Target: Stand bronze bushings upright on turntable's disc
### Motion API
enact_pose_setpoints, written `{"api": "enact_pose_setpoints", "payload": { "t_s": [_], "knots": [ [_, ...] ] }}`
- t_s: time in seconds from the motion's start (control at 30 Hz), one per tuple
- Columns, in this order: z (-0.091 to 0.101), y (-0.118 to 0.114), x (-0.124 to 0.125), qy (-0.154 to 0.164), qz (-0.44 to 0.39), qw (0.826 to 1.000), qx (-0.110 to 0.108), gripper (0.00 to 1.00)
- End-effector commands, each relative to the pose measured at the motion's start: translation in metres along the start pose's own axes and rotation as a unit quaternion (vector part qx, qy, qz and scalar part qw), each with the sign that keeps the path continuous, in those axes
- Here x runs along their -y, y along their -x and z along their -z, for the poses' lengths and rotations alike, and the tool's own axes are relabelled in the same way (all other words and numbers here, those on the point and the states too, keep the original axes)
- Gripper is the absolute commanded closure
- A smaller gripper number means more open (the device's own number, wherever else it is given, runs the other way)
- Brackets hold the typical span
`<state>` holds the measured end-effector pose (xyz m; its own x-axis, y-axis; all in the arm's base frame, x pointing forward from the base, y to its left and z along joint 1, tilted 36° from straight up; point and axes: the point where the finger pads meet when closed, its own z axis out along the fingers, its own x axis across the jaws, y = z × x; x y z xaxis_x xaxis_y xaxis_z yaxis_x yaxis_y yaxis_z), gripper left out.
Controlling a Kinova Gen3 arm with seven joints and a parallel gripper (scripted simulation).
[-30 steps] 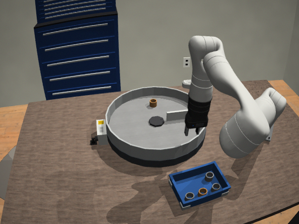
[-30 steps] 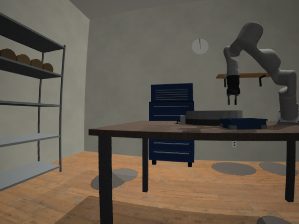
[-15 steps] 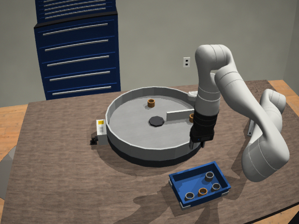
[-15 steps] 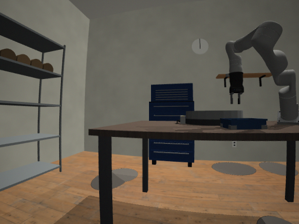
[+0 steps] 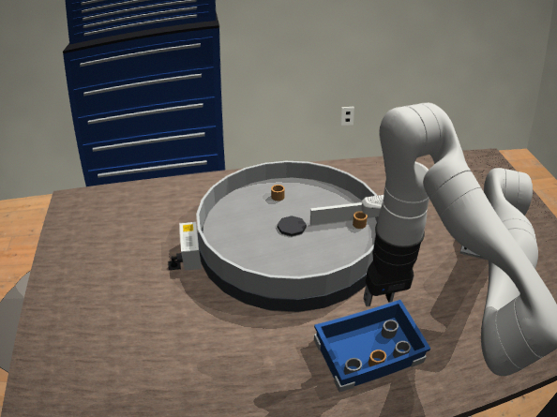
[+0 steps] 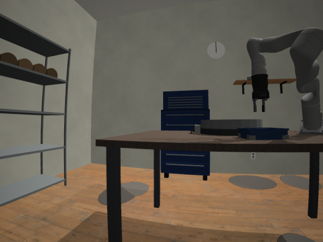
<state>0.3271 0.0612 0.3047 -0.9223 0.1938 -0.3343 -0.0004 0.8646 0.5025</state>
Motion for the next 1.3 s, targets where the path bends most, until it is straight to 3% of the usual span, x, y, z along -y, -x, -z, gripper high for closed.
{"api": "enact_pose_setpoints", "payload": {
  "t_s": [0.0,0.27,0.53,1.27],
  "knots": [
    [-0.004,-0.001,-0.020,-0.001,0.007,1.000,-0.006,0.24],
    [-0.005,-0.002,-0.049,0.000,0.007,1.000,-0.006,0.24],
    [-0.005,-0.003,-0.060,0.001,0.007,1.000,-0.006,0.24],
    [-0.005,-0.003,-0.064,0.001,0.007,1.000,-0.006,0.24]
  ]
}}
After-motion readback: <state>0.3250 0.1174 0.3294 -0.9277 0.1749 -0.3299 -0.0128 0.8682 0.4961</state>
